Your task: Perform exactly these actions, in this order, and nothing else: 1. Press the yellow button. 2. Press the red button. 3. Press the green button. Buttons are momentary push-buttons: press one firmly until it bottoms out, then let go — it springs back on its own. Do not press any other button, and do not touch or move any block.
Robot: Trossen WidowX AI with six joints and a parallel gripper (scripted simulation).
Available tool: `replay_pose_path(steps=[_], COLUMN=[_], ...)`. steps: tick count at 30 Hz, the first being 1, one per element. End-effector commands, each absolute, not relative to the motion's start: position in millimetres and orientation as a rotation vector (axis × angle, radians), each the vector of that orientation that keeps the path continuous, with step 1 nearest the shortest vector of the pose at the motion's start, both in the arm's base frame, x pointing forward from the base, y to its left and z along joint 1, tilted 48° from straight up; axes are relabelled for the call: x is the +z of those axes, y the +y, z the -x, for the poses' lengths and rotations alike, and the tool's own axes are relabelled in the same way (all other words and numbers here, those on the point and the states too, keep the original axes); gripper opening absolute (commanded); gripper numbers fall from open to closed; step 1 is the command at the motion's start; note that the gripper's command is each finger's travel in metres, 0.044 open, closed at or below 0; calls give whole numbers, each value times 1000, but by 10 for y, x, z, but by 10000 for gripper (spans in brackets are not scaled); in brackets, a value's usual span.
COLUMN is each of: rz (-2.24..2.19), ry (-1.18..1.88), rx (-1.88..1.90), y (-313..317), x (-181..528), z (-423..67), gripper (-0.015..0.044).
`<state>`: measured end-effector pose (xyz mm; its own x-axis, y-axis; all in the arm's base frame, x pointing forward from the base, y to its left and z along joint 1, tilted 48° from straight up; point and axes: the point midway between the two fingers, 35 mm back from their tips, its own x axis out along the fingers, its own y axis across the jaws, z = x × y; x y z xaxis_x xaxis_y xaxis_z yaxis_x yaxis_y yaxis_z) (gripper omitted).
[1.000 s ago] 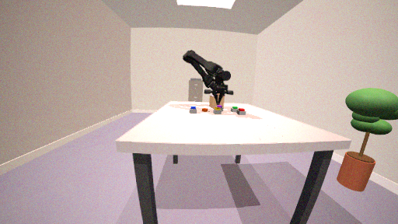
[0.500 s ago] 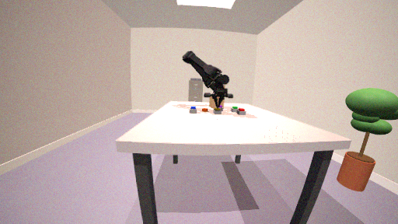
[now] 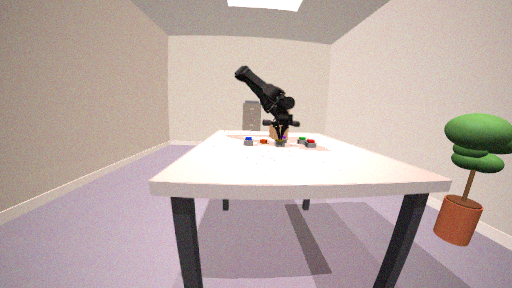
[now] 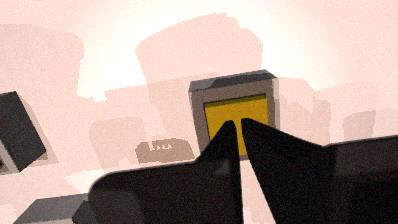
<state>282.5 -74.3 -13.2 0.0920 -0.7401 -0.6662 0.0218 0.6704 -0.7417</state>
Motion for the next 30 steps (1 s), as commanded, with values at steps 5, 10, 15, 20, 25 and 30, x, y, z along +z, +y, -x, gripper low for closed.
replay_pose_path(steps=[5,10,15,20,25,30], rz=[661,665,663,663,656,654], ry=[1380,1383,1384,1384,1386,1385], rx=[-629,-630,-625,-627,-616,-617], y=[-620,-502,-112,-25,395,873], x=[-27,86,420,481,101,-427], z=[-2808,-2781,-2747,-2737,-2894,-2929], gripper=[20,20,20,20,20,20])
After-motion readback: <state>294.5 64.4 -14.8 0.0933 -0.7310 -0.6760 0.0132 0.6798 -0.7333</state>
